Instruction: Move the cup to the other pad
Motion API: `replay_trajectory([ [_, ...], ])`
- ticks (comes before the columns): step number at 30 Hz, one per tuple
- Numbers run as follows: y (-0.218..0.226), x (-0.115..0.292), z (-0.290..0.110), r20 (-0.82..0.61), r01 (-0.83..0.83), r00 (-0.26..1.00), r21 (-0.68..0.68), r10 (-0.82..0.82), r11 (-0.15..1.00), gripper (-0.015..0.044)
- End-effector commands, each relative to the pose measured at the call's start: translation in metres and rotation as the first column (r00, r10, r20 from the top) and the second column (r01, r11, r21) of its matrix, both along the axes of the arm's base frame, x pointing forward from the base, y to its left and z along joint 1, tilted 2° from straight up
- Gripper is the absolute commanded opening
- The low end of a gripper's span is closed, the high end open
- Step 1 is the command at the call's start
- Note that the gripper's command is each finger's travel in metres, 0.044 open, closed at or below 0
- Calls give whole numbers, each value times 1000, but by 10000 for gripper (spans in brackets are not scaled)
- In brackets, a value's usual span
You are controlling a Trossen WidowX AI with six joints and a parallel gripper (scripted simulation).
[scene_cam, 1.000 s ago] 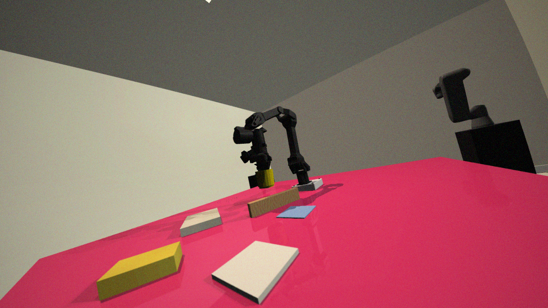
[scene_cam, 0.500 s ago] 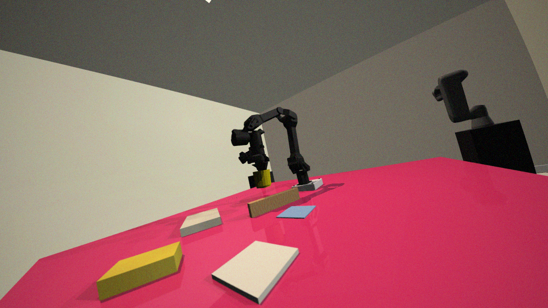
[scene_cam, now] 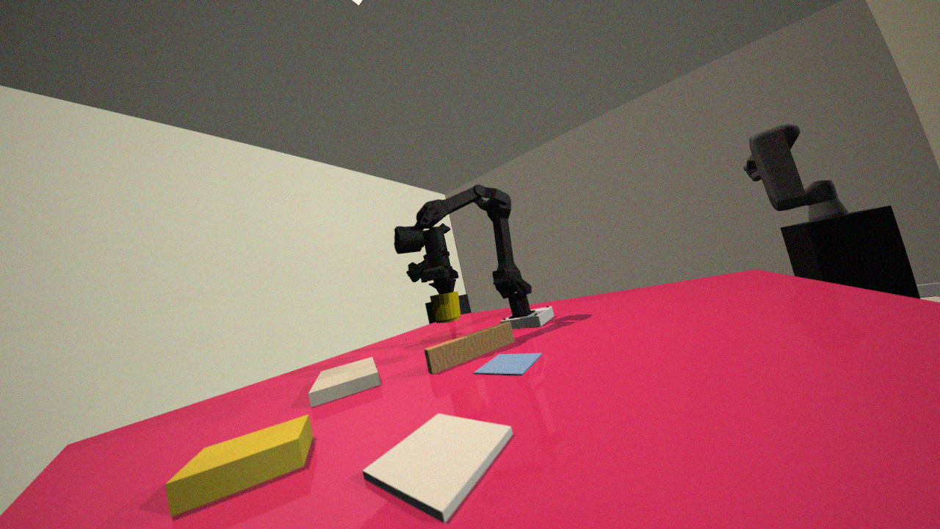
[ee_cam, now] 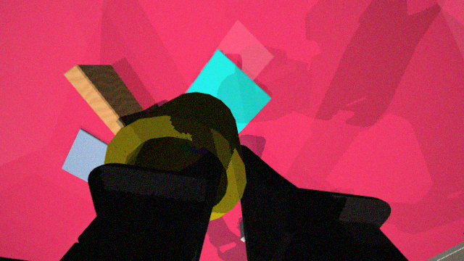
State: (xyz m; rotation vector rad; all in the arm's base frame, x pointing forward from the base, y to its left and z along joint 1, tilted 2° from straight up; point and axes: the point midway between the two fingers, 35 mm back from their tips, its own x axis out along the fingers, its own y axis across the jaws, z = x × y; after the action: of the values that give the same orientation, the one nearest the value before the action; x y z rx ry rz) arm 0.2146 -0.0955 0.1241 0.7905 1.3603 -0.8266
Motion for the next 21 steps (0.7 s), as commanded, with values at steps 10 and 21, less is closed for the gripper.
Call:
replay_trajectory([
  [10, -14, -8, 0, -1, -5, 1000, 2, 5, 1000, 0],
  [21, -15, -8, -13, -1, -5, 1000, 2, 5, 1000, 0],
])
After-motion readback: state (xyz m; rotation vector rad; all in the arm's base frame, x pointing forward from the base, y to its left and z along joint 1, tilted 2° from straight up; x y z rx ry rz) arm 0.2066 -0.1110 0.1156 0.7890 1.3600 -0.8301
